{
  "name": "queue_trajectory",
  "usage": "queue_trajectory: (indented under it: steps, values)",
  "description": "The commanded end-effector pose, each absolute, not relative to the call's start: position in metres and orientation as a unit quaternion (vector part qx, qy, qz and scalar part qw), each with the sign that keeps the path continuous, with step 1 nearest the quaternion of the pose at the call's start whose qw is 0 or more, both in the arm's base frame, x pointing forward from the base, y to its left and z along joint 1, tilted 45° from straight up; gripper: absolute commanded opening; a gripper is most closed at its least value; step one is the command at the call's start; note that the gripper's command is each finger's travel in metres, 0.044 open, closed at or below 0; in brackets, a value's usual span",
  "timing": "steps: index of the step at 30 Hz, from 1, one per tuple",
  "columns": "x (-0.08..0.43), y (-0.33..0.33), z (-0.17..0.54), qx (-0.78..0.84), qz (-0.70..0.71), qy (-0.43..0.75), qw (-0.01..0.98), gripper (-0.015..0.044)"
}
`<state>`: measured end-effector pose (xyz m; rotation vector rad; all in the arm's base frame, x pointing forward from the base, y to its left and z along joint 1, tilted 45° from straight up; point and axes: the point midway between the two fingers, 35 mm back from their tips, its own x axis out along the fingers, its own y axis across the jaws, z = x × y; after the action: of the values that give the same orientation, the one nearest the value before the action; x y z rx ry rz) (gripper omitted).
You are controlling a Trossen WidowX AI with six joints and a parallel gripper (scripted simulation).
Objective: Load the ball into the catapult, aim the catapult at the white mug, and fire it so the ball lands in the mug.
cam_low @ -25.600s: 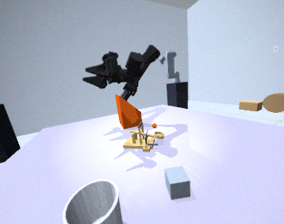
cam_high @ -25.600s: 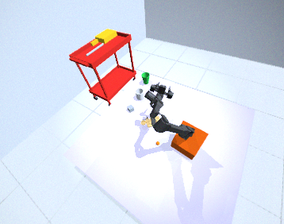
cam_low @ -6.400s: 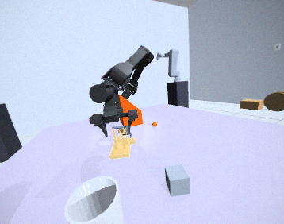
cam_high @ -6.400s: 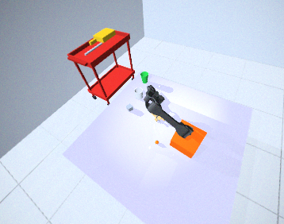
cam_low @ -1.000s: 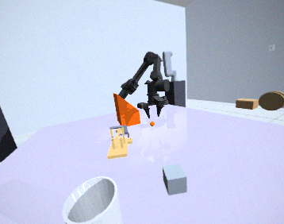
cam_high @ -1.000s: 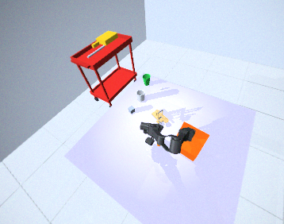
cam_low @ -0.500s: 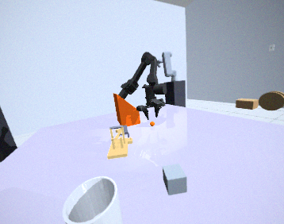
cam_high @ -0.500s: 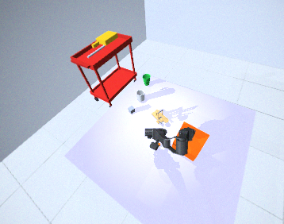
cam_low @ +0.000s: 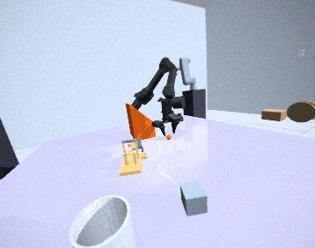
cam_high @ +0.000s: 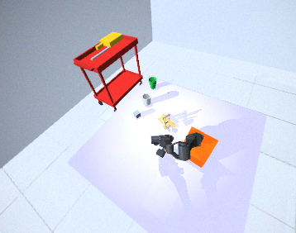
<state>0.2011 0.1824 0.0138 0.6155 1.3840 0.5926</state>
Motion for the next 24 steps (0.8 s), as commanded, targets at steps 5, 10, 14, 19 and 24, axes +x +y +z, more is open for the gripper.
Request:
queue_trajectory:
  steps: [5,10,14,19,24]
  values:
    - [0.1992,0.1902,0.0020,0.276,0.260,0.622,0.685,0.0300]
    - [0.1990,0.1950,-0.0030,0.276,0.260,0.622,0.685,0.0300]
    - [0.1990,0.1952,-0.0031,0.276,0.260,0.622,0.685,0.0221]
    - [0.1990,0.1952,-0.0031,0.276,0.260,0.622,0.685,0.0149]
    - [0.1990,0.1952,-0.0031,0.276,0.260,0.622,0.685,0.0115]
